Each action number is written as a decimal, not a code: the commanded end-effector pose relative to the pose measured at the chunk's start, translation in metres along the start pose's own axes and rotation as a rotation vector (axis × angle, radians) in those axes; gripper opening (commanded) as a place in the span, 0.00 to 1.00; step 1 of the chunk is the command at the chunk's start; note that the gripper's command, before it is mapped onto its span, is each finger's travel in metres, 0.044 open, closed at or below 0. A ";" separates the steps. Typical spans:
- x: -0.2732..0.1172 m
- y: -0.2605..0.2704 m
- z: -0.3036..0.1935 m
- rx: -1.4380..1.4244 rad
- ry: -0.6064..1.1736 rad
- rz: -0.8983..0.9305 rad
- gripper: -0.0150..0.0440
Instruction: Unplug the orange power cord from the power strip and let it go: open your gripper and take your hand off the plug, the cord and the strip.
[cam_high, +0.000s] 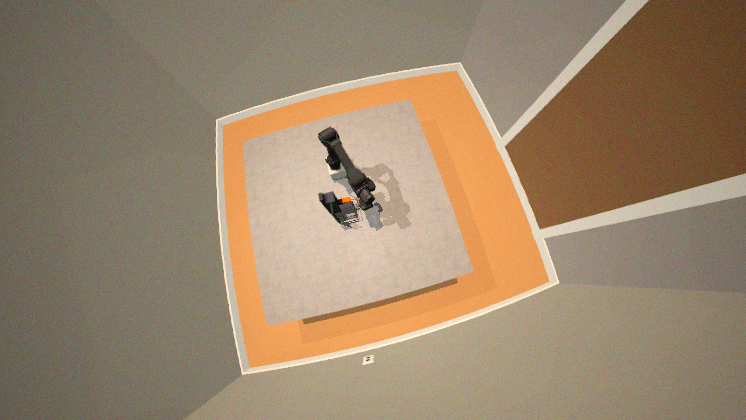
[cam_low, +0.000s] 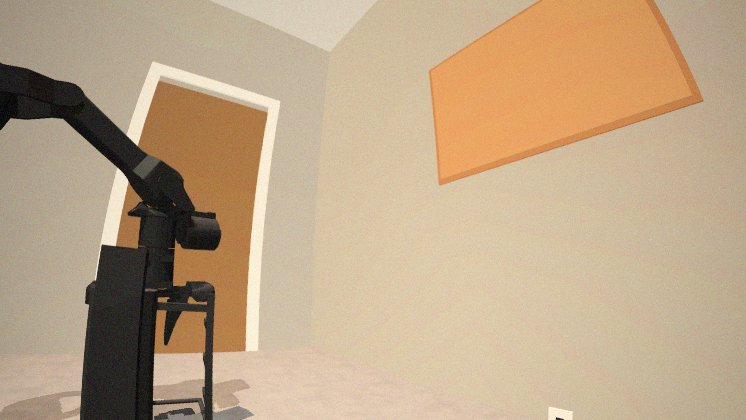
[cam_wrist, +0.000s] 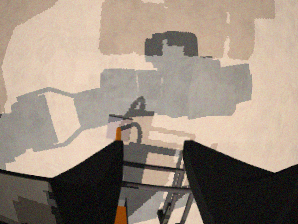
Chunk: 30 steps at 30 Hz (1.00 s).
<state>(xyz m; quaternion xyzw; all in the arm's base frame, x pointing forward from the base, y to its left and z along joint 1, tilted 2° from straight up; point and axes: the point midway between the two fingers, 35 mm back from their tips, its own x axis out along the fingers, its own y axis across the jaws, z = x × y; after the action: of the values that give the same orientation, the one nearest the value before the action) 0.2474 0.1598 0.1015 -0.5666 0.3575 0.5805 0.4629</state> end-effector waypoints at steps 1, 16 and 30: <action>-0.001 0.021 -0.041 0.184 0.076 0.059 0.53; -0.001 0.021 -0.046 0.184 0.076 0.059 0.53; -0.003 0.025 -0.068 0.184 0.079 0.059 0.53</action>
<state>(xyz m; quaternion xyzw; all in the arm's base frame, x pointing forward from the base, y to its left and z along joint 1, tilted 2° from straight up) 0.2454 0.0956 0.0946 -0.5312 0.4430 0.5377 0.4822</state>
